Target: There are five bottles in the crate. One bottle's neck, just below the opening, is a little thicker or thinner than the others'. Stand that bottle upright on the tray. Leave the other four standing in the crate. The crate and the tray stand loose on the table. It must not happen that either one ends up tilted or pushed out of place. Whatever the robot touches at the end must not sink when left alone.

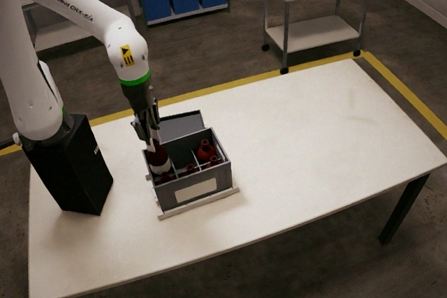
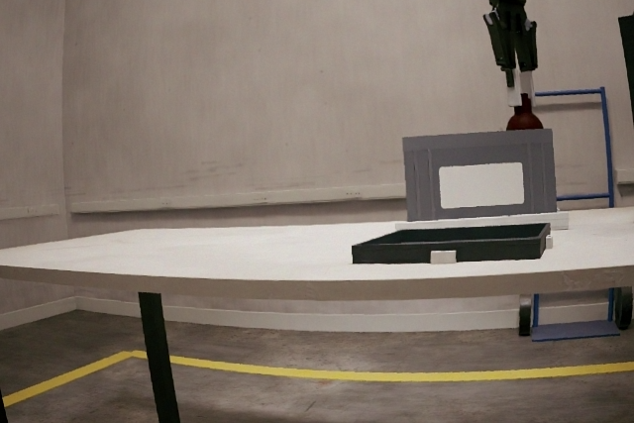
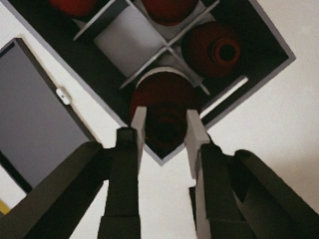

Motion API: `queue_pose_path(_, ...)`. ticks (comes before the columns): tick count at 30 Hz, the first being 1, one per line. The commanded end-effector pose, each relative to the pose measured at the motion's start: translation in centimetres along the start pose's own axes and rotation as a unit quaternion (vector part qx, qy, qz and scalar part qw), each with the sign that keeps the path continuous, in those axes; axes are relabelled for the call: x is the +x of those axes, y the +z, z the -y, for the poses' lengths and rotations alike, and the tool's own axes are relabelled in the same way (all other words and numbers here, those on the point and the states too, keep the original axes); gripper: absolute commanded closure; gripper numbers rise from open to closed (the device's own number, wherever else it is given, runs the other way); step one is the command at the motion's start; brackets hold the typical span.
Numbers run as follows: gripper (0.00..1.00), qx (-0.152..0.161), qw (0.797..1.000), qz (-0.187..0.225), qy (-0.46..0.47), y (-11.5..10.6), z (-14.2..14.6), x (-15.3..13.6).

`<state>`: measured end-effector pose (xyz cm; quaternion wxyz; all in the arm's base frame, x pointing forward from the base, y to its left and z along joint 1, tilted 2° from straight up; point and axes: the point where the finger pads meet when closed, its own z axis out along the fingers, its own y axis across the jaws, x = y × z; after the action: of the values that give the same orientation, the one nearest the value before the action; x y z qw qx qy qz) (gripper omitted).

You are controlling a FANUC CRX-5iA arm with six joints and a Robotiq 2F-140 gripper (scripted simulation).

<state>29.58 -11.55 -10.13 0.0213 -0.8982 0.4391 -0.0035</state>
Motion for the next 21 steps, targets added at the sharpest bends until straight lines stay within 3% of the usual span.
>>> queue_pose_path(1,0.9,0.0,1.0,0.0,0.0,-0.1,0.0,0.0)
queue_pose_path(21,0.9,0.0,1.0,0.0,0.0,-1.3,0.0,0.0)
